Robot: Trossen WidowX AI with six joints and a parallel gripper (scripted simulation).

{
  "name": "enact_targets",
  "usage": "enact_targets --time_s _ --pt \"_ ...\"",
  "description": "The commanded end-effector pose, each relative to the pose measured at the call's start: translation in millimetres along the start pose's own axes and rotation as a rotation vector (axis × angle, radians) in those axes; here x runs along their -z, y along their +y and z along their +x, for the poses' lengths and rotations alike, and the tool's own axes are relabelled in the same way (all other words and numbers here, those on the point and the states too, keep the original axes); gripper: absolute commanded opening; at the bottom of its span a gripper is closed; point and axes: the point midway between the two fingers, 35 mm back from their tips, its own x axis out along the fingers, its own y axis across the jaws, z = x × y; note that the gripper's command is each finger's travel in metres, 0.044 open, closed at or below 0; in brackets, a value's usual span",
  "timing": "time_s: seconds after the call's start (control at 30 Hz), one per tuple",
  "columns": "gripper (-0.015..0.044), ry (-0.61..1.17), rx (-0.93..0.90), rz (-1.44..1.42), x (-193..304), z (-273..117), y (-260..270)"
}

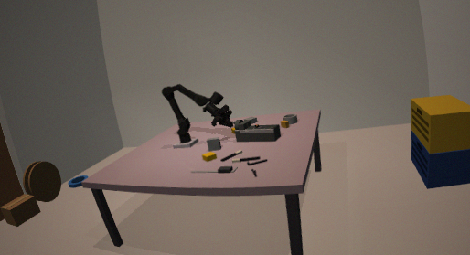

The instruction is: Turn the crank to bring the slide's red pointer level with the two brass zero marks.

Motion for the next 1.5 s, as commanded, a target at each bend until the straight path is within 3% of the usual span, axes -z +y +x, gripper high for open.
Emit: enact_targets --time_s 0.0,1.47 --pt "0.0000 0.005 0.018 0.007 4 4 -8" --pt "0.0000 0.005 0.019 0.006 22 23 -15"
